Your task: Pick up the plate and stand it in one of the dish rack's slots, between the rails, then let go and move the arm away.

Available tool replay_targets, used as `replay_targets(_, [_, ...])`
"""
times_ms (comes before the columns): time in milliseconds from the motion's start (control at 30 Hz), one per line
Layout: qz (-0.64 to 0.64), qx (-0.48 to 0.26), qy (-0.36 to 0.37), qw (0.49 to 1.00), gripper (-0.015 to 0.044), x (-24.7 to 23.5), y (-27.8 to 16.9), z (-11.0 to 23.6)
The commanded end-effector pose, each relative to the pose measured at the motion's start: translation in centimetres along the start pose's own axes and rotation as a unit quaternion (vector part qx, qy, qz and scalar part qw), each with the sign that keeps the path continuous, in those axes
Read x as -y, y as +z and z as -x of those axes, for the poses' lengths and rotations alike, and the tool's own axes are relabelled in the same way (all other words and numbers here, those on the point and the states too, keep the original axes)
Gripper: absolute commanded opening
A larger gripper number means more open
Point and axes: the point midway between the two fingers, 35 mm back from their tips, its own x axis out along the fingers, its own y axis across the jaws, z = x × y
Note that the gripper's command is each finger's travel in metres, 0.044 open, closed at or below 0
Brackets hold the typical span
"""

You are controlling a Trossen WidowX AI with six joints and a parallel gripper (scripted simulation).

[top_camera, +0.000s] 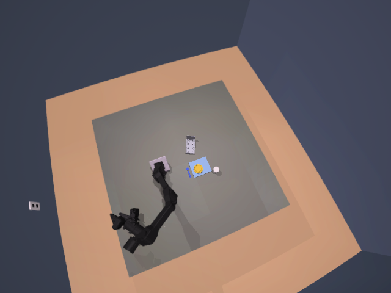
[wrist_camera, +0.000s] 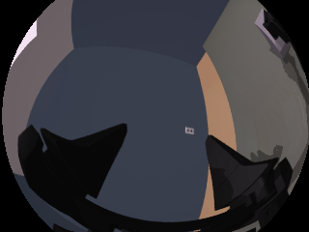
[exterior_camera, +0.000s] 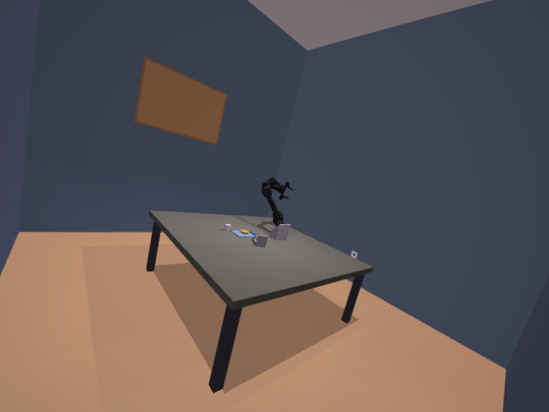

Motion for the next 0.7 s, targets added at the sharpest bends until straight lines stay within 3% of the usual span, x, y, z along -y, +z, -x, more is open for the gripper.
replay_targets(0, [0.001,0.000,0.000,1.000,0.0400,0.0,0.0,0.0])
replay_targets(667, [0.195,-0.083,-0.035,0.977,0.0400,6.3,-3.9,2.0])
